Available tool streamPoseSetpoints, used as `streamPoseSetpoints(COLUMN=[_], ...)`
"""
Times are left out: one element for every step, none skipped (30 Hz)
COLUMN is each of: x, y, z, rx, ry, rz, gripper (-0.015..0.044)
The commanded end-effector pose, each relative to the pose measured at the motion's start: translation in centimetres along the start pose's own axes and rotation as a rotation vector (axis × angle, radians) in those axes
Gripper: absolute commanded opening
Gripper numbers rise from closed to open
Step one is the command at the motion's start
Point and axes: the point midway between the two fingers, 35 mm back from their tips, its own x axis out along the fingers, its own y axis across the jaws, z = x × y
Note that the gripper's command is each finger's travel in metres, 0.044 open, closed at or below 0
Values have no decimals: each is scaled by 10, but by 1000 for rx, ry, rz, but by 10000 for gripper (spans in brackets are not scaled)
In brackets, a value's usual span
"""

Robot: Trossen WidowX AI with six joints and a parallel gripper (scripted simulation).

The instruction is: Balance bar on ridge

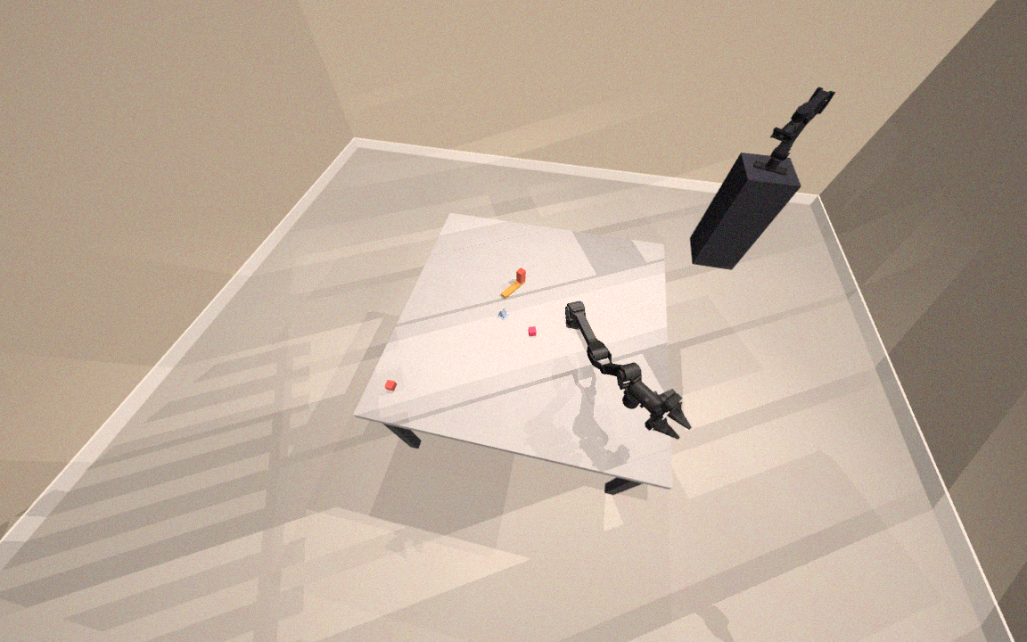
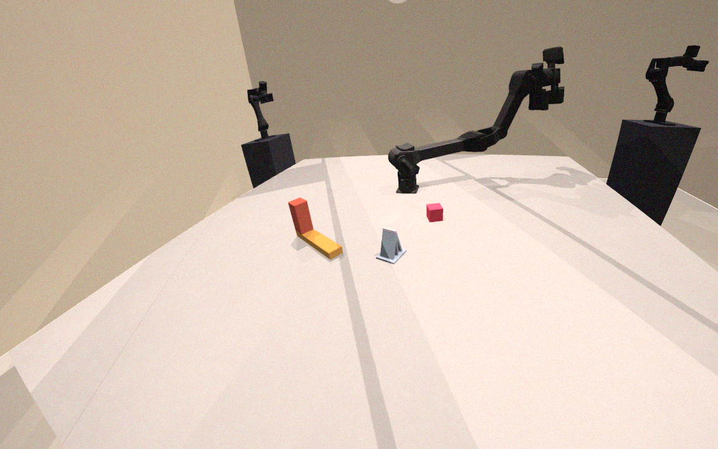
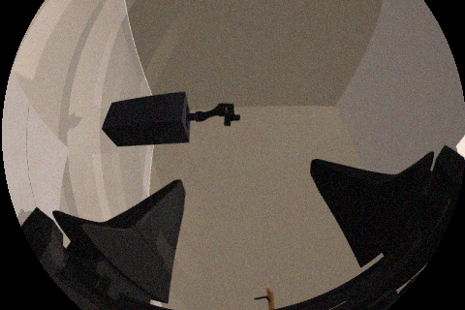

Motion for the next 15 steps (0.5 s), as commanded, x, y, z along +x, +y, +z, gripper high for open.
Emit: streamPoseSetpoints(x=[0,-2,-4,-7,-11,-14,-17,-20,-23,-25,-30,-36,-44,-51,-58], y=[-2,-8,-18,-30,-42,-53,-63,-72,-82,-91,-100,-114,-129,-143,-156], z=[0,1,3,4,6,8,10,12,14,16,14,11,8,8,9], rx=[-1,-6,-13,-21,-30,-39,-54,-69,-83,-98,-106,-119,-132,-153,-176], ry=[0,1,1,2,3,4,5,6,7,9,21,39,59,72,84], rz=[-3,-13,-30,-49,-69,-89,-109,-129,-148,-167,-187,-218,-252,-285,-317], gripper=[374,348,321,315,315,315,315,315,315,315,315,315,315,315,315])
